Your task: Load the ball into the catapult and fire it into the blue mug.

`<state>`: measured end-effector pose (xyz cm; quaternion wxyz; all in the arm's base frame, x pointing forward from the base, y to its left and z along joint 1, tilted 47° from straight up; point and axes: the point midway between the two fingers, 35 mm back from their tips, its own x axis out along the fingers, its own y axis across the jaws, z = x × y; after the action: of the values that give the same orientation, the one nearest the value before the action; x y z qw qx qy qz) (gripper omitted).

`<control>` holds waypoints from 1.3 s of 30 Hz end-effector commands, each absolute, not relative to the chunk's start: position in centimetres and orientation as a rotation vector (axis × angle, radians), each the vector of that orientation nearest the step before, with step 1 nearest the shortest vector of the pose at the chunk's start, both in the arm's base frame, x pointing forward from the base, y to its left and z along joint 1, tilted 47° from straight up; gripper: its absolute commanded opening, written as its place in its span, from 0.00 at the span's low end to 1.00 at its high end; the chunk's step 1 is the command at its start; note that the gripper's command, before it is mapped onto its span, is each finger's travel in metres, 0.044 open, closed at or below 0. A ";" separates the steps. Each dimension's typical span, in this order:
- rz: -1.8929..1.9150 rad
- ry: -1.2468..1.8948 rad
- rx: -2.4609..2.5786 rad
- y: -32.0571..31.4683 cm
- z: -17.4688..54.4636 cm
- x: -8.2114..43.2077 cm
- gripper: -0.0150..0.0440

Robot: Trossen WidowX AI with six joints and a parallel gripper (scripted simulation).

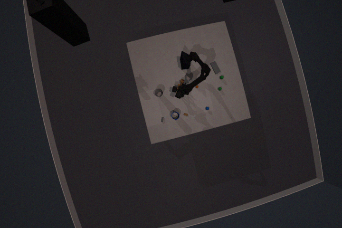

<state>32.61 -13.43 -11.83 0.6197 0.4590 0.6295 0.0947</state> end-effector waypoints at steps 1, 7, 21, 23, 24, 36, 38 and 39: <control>0.218 1.452 1.066 -12.9 -12.4 32.6 1.00; 0.219 1.452 1.066 -12.3 -12.8 32.7 1.00; 0.220 1.450 1.057 -12.5 -12.6 32.7 0.49; 0.220 1.450 1.057 -12.5 -12.6 32.7 0.47; 0.220 1.450 1.057 -12.5 -12.6 32.7 0.45; 0.216 1.452 1.060 -16.0 -9.4 31.9 0.25; 0.216 1.452 1.060 -15.8 -9.6 32.0 0.25; 0.216 1.452 1.060 -15.7 -9.7 32.0 0.25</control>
<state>31.94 -15.78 -9.67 0.6164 0.4612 0.6312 0.0939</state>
